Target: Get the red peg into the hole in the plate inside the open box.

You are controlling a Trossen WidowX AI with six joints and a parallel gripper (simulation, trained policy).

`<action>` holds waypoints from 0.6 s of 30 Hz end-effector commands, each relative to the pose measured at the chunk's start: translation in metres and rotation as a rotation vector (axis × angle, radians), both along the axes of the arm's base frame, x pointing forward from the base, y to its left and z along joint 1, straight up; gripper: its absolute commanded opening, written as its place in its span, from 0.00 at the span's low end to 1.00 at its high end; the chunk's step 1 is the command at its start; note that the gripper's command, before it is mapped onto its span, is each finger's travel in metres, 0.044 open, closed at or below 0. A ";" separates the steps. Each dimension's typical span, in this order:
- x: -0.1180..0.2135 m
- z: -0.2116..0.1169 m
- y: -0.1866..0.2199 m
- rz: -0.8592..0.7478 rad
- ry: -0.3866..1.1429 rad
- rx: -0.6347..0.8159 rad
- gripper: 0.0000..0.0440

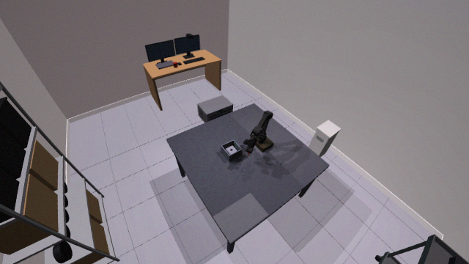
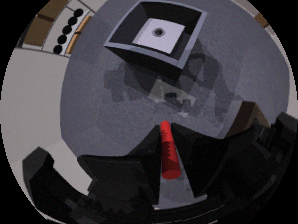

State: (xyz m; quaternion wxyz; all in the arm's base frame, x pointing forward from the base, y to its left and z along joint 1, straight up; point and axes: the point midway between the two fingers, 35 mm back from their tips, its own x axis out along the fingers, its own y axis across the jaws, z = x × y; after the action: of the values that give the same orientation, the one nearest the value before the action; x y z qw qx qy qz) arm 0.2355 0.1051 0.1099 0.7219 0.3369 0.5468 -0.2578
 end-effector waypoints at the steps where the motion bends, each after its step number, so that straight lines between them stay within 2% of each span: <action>1: 0.011 0.008 -0.010 -0.014 -0.018 -0.017 0.00; 18: 0.060 0.024 -0.074 -0.144 -0.068 -0.061 0.00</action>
State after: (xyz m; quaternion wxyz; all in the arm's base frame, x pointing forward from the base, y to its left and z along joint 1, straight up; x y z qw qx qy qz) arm 0.2893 0.0389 0.1320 0.7277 0.3604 0.4947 -0.3095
